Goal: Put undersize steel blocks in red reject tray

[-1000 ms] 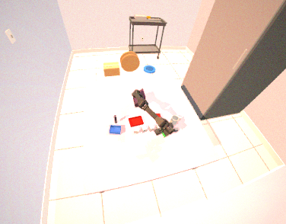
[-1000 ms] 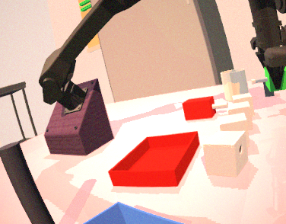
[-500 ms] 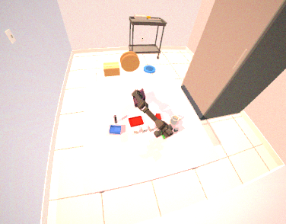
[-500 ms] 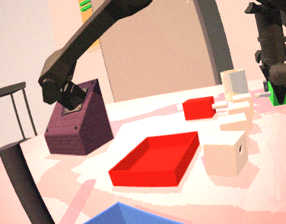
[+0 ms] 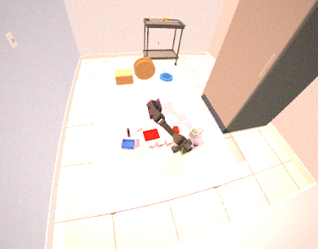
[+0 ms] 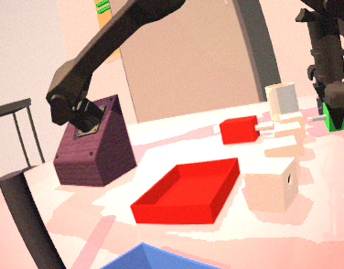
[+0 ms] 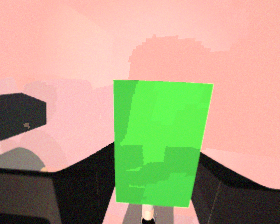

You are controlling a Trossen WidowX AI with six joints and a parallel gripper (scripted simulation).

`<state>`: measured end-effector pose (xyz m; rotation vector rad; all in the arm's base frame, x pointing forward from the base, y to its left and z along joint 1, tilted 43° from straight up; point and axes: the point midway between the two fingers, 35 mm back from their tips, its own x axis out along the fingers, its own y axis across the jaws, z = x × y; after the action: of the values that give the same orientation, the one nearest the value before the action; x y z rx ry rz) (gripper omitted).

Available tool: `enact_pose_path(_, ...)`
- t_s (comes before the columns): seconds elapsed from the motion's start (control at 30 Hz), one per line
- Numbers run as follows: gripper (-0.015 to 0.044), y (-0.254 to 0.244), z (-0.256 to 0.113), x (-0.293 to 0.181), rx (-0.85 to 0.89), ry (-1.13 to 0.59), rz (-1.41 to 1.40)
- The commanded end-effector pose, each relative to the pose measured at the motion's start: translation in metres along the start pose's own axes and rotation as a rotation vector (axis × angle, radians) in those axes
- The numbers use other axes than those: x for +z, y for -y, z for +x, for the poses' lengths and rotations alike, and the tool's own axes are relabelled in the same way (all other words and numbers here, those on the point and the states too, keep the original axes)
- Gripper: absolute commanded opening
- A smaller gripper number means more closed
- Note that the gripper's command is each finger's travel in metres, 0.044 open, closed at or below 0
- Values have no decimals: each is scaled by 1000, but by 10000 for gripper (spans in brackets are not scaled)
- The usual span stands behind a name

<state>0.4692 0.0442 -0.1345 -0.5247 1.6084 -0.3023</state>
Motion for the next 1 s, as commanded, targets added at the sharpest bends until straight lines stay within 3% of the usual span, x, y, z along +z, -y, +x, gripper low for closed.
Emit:
enact_pose_path(0.0, 0, 0, -3, 0, -2, 10, -6)
enact_pose_path(0.97, 0, 3, 1, -11, -3, 16, -7)
